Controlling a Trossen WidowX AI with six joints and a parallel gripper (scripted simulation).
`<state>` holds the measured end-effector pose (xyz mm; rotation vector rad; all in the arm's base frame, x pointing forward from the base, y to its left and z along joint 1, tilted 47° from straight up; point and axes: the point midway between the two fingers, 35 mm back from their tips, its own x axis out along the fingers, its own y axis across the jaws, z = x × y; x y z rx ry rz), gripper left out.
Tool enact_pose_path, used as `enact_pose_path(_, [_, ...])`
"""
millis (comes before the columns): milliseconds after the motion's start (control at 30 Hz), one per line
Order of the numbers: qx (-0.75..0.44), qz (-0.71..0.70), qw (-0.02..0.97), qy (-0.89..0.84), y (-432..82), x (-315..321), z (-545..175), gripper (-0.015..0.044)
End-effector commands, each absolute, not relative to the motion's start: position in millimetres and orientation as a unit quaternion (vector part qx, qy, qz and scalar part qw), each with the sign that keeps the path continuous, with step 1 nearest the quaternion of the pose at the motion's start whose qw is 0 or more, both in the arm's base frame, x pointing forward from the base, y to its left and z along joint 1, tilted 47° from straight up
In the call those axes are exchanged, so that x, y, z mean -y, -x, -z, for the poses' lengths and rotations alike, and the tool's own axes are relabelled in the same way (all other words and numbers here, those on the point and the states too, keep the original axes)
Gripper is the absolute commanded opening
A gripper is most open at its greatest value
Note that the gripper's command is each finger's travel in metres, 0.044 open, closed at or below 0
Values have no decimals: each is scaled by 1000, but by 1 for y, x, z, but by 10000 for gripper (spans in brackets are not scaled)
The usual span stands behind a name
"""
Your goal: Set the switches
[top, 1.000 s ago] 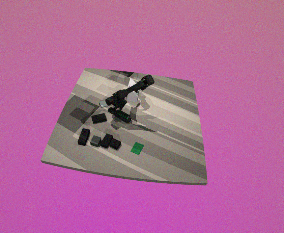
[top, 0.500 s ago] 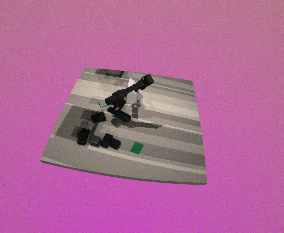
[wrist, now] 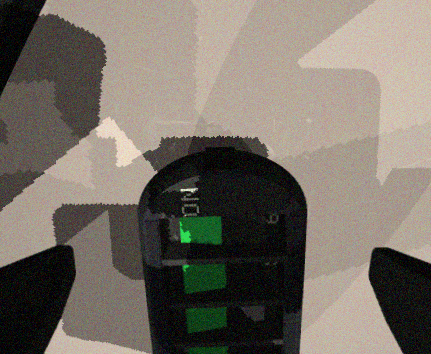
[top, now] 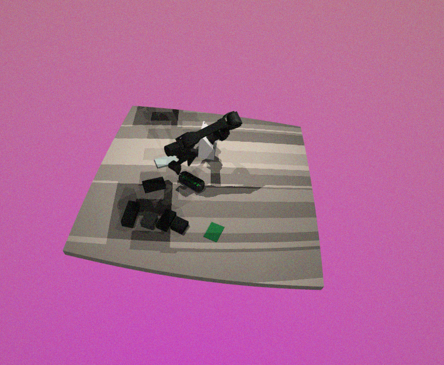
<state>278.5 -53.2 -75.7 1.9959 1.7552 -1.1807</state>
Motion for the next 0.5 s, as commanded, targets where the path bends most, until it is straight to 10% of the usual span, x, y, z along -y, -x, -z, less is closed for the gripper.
enact_pose_path(0, [-600,403,122,-680,-280,63,69,387])
enact_pose_path(467, [-599,404,117,-681,-281,111,20,20])
